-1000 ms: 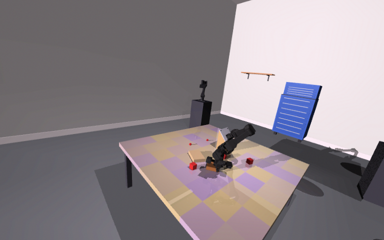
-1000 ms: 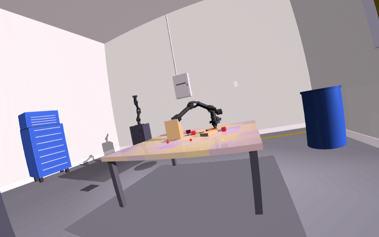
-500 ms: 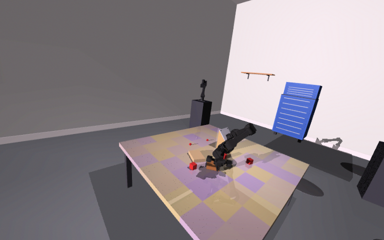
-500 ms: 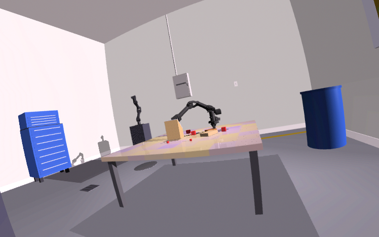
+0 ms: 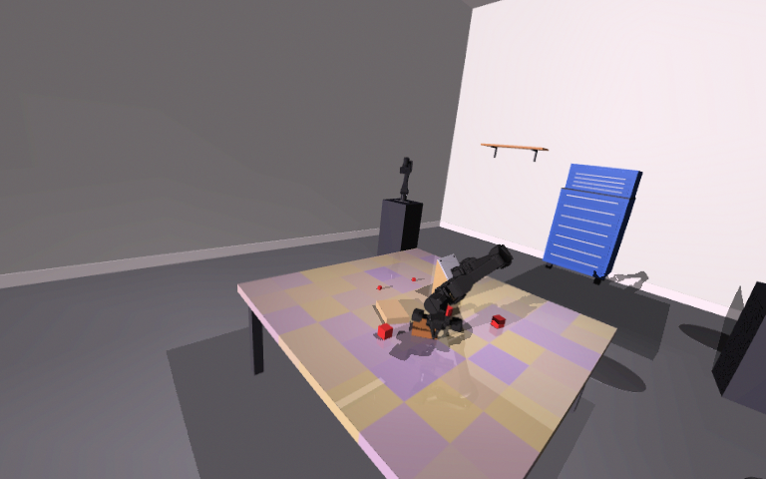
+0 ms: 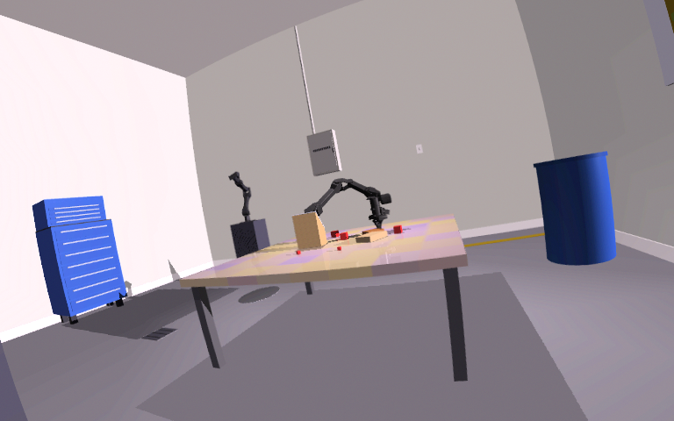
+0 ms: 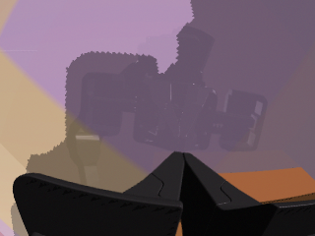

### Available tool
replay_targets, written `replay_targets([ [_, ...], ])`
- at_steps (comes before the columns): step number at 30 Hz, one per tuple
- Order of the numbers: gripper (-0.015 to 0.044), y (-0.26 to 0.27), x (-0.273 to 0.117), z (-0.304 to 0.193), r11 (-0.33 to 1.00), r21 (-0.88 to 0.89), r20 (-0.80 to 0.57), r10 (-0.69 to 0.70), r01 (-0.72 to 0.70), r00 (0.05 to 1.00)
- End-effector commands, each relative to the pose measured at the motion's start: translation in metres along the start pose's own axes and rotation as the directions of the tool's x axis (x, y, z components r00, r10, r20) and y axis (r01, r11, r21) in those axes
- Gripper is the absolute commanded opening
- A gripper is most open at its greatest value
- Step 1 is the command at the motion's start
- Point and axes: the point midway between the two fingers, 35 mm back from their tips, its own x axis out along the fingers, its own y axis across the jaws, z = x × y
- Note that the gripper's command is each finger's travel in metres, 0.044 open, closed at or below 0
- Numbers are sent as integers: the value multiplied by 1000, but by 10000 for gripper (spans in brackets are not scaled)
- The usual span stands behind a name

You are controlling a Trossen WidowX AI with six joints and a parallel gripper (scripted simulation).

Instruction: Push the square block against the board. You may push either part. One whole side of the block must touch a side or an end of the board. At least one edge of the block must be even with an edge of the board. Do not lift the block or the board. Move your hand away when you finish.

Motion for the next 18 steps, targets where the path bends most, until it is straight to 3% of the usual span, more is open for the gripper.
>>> replay_targets([
  [1,0,-1,3,-9,1000,7,-15,3,-3,1000],
  [18,0,-4,3,-26,1000,8,-16,3,-3,1000],
])
